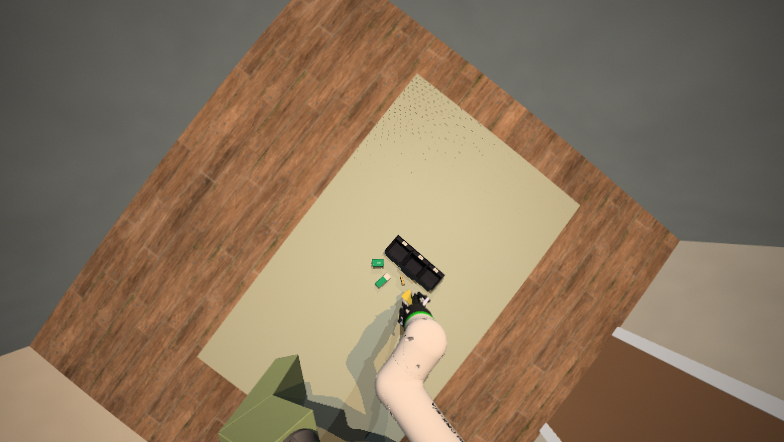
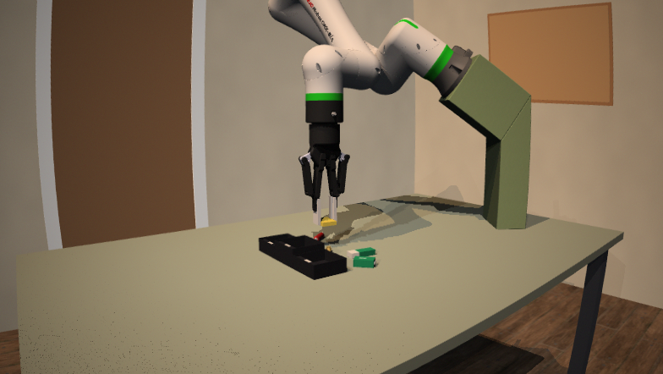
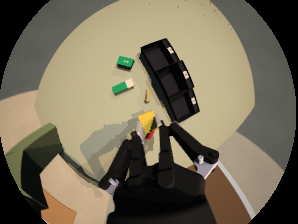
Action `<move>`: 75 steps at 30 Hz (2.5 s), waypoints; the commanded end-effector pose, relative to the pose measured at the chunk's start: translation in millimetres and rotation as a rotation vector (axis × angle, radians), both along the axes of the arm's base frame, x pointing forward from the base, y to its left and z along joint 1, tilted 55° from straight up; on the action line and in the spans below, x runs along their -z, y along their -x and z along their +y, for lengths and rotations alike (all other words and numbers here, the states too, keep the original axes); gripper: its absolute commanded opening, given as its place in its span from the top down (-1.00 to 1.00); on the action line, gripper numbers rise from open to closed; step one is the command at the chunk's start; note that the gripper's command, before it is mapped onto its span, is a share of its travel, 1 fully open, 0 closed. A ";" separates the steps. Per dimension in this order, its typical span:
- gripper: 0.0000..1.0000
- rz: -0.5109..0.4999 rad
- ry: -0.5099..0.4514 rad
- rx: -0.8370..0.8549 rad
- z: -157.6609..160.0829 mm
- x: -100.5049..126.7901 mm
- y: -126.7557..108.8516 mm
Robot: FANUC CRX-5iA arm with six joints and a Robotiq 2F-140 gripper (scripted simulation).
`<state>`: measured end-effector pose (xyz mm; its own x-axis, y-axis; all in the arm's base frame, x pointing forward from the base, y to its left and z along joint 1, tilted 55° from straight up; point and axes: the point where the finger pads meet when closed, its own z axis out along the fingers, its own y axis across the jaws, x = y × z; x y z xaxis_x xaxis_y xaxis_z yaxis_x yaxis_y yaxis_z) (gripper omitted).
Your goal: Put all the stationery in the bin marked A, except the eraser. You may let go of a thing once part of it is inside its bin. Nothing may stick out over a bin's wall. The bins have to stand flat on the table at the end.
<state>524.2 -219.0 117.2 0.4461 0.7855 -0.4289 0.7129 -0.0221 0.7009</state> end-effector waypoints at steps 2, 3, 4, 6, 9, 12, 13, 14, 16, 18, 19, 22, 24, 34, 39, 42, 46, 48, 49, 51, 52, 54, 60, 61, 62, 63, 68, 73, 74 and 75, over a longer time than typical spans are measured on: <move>0.57 0.000 0.000 0.000 0.1 -0.1 -0.1; 0.57 0.000 0.000 0.000 2.6 -2.4 2.1; 0.57 0.000 0.000 0.000 4.2 -3.9 3.6; 0.57 0.000 0.000 0.000 4.2 -3.9 3.6; 0.57 0.000 0.000 0.000 12.5 -9.2 -11.5; 0.57 0.000 0.000 0.000 20.8 -14.5 -26.6; 0.57 0.000 0.000 0.000 23.6 -16.3 -31.6; 0.57 0.000 0.000 0.000 25.1 -17.3 -34.5; 0.57 -0.062 -0.054 0.057 30.7 -20.9 -44.5; 0.57 -0.062 -0.054 0.057 30.7 -20.9 -44.5; 0.57 -0.093 -0.081 0.085 33.4 -22.6 -49.5; 0.57 -0.171 -0.149 0.156 41.7 -27.9 -64.6; 0.57 -0.216 -0.190 0.197 47.3 -31.5 -74.6; 0.57 -0.420 -0.375 0.382 62.0 -40.9 -101.4; 0.57 -0.530 -0.475 0.492 62.0 -40.9 -101.4; 0.57 -0.593 -0.534 0.555 62.0 -40.9 -101.4; 0.57 -0.676 -0.611 0.639 62.0 -40.9 -101.4; 0.57 -0.718 -0.648 0.680 62.0 -41.0 -101.4; 0.57 -0.740 -0.667 0.701 62.0 -41.0 -101.5; 0.57 -0.761 -0.685 0.721 62.0 -41.1 -101.5; 0.57 -0.761 -0.685 0.721 62.0 -41.1 -101.5; 0.57 -0.842 -0.749 0.789 61.9 -41.2 -101.6; 0.57 -0.899 -0.787 0.828 61.9 -41.3 -101.7; 0.57 -0.899 -0.787 0.828 62.0 -41.2 -101.7; 0.57 -0.899 -0.787 0.828 62.0 -41.2 -101.7; 0.57 -0.899 -0.787 0.828 62.0 -41.2 -101.6; 0.57 -0.899 -0.787 0.828 62.0 -41.0 -101.5; 0.57 -0.899 -0.787 0.828 62.1 -40.9 -101.5; 0.57 -0.899 -0.787 0.828 62.1 -40.9 -101.5; 0.57 -0.899 -0.787 0.828 60.9 -39.8 -102.6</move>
<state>625.7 -157.2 158.0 0.7600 0.0696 0.6461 -0.3601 -0.7825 0.5079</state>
